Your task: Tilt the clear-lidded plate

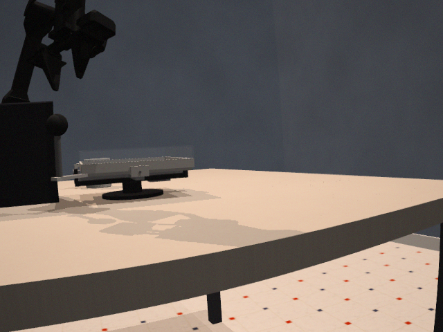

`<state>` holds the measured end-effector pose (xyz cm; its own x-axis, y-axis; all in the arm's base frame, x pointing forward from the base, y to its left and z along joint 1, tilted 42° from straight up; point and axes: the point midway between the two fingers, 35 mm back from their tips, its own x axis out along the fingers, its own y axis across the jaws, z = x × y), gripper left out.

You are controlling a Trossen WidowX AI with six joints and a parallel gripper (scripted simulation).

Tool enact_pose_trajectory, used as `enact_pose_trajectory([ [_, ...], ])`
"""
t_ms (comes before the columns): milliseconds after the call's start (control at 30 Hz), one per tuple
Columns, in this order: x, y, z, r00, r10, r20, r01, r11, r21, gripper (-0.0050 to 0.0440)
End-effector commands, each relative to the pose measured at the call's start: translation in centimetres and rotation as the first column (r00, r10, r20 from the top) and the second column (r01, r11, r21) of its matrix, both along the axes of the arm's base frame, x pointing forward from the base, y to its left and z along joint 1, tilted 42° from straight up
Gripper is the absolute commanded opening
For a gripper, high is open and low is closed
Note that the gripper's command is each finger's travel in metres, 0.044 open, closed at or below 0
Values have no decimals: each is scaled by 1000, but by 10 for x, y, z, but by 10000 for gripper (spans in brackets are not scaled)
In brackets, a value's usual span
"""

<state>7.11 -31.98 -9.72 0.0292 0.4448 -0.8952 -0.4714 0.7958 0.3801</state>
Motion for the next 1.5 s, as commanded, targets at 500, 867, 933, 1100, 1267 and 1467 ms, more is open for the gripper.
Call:
enact_pose_trajectory([
  [500,-54,29,-37,993,-1,122,-30,969,245,300],
  [867,-31,37,-26,993,-1,122,-29,969,244,300],
  [933,-27,39,-23,993,-1,122,-29,969,244,300],
  [1100,-12,46,-15,993,-1,122,-30,969,245,300],
  [1267,-12,46,-15,993,-1,122,-30,969,245,300],
  [1467,-12,48,-18,993,-1,122,-30,969,245,300],
])
